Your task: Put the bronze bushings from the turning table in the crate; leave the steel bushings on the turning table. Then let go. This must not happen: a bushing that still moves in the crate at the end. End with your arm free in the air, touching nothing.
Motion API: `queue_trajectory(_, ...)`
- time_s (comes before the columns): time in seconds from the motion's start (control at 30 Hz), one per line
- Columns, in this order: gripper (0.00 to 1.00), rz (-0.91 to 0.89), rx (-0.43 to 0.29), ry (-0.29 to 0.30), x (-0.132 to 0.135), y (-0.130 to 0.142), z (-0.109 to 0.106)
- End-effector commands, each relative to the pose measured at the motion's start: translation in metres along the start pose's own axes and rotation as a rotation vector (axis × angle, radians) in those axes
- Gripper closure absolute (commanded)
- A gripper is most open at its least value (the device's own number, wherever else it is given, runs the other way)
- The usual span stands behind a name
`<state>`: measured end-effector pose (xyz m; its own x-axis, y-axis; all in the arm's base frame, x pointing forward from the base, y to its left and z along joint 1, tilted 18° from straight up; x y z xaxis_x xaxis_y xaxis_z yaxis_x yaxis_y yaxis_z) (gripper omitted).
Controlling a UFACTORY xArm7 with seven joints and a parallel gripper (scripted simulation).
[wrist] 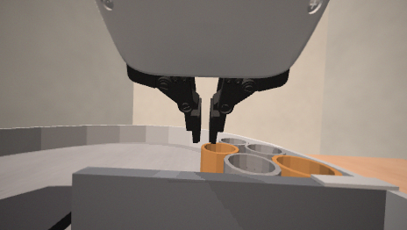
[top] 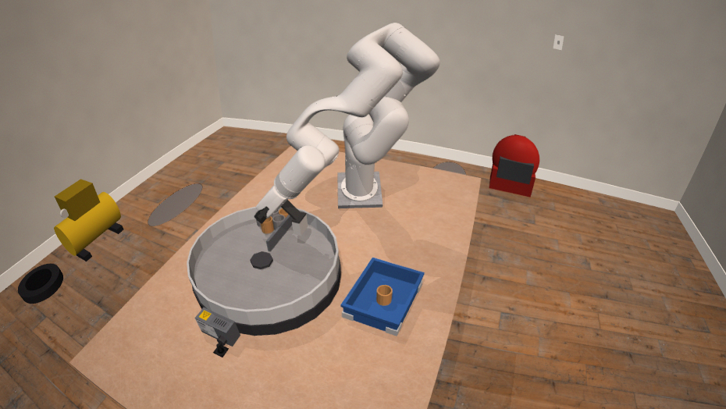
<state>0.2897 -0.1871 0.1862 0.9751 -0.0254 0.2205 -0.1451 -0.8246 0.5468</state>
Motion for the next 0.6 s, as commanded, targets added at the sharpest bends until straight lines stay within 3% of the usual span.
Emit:
queue_trajectory(0.0, 0.9, 0.002, -0.001, 0.002, 0.0008, 0.0008, -0.0004)
queue_trajectory(0.57, 0.9, 0.002, -0.001, 0.002, 0.0017, -0.0067, 0.0085)
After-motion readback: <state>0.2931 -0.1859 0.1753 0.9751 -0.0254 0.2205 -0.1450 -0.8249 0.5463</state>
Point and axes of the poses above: the point where the finger pads meet when closed, its own z axis out along the fingers, its own x axis across the jaws, y = z × x, the point moved 4 cm from there along -z, back along the fingers, and after that the axes turned 6 degrees about -z, right-handed, at the moved point
